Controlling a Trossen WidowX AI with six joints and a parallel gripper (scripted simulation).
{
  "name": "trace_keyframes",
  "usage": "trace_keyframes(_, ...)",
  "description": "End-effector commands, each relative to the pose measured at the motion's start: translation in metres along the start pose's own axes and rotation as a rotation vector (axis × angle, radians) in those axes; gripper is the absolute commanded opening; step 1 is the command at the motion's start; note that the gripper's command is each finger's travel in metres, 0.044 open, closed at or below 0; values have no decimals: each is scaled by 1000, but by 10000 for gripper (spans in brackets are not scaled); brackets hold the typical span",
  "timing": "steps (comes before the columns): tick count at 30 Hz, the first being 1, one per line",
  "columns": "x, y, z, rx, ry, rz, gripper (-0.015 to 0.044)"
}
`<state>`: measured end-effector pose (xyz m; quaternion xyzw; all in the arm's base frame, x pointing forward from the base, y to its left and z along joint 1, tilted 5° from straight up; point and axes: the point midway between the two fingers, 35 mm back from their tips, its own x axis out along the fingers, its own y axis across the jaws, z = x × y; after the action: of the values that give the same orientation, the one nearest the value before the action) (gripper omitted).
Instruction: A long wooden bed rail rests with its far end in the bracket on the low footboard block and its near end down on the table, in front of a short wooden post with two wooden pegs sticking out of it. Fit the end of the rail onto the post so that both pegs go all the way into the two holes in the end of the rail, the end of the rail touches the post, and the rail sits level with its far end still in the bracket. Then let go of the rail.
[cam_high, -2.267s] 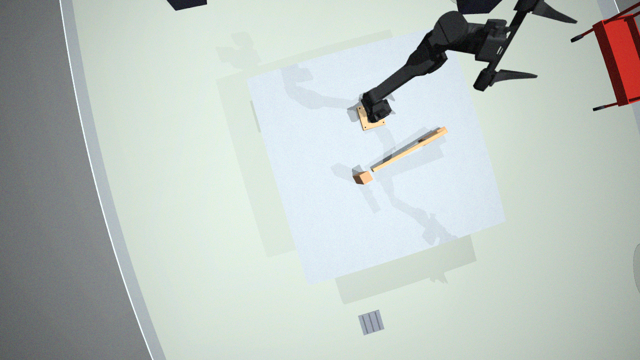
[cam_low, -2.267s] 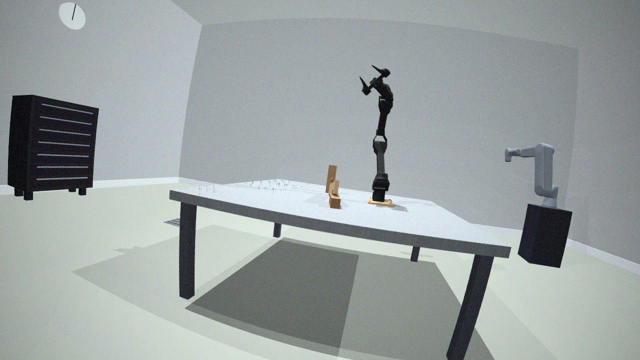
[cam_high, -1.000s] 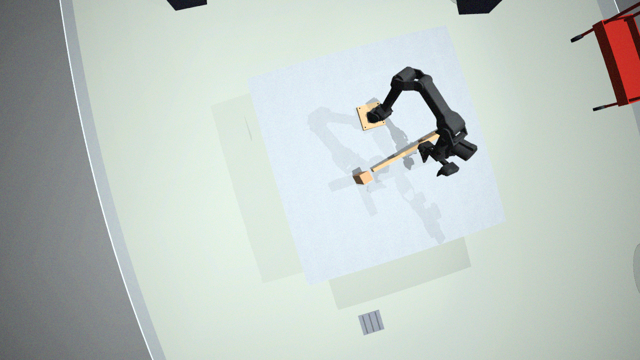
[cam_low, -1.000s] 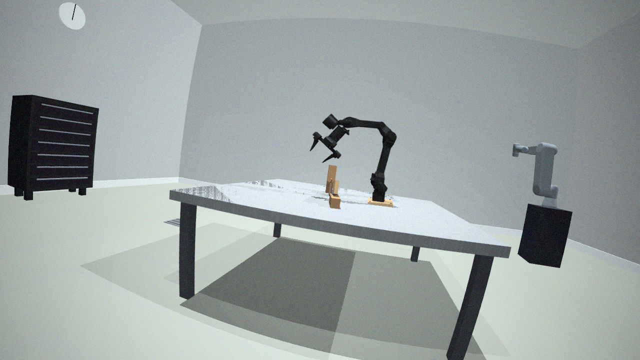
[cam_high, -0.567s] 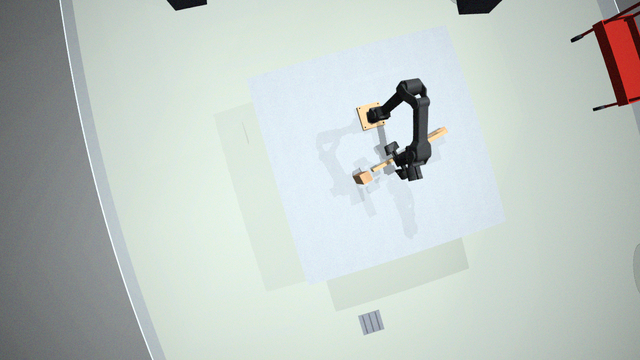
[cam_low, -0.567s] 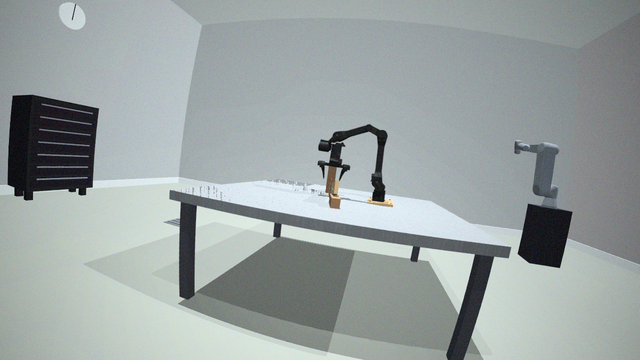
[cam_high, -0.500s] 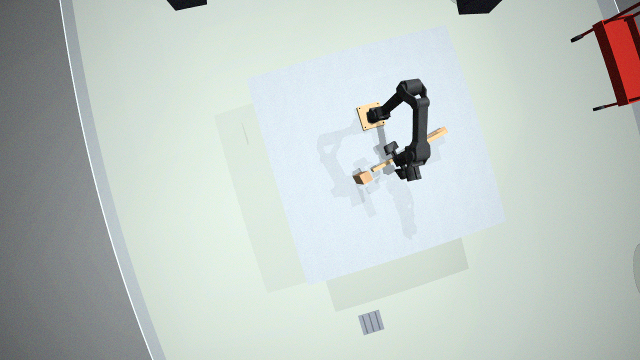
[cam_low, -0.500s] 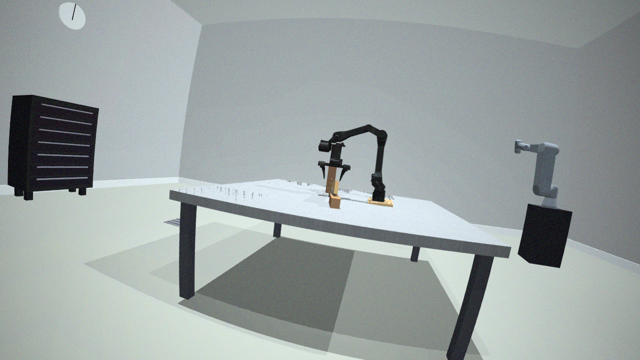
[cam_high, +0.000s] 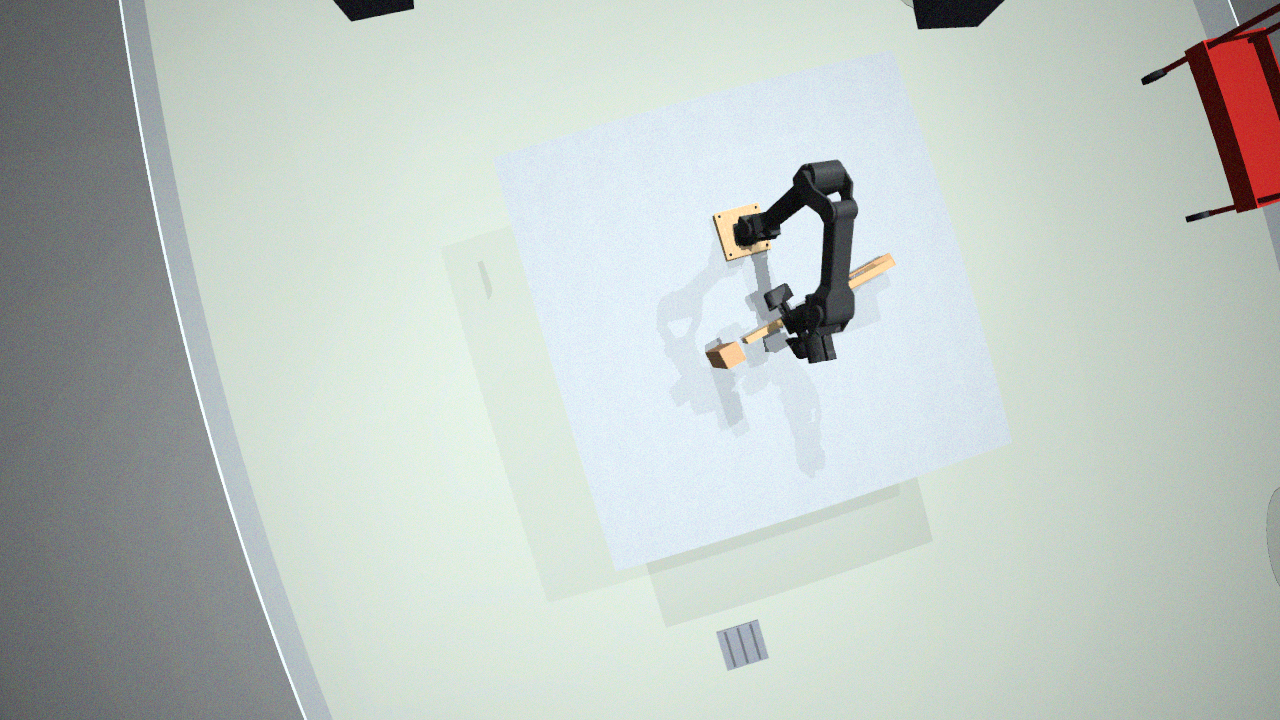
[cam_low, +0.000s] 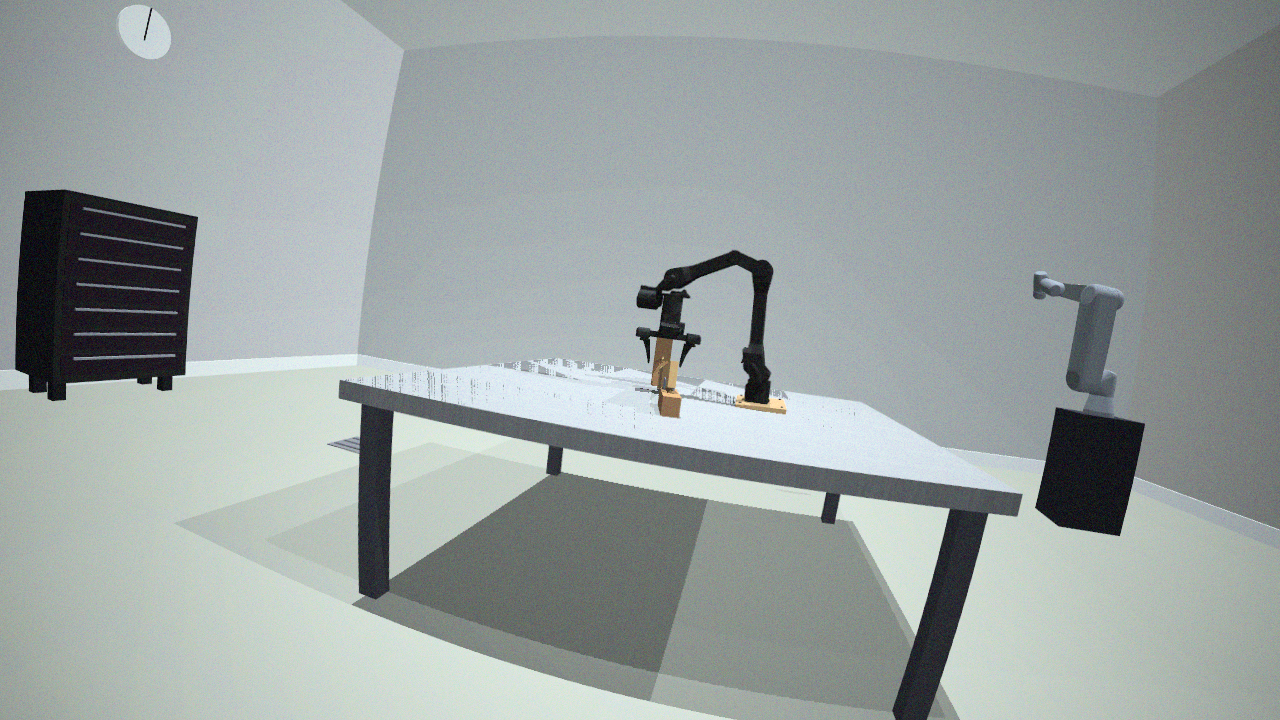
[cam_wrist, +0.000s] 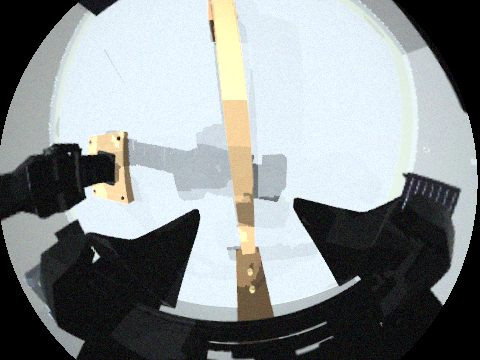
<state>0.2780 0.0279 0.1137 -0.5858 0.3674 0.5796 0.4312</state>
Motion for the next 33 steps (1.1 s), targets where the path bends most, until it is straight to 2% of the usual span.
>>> trace_keyframes(1, 9, -1, 1, -3, -8, 4, 440)
trace_keyframes(33, 58, 2, 1, -3, -9, 4, 440)
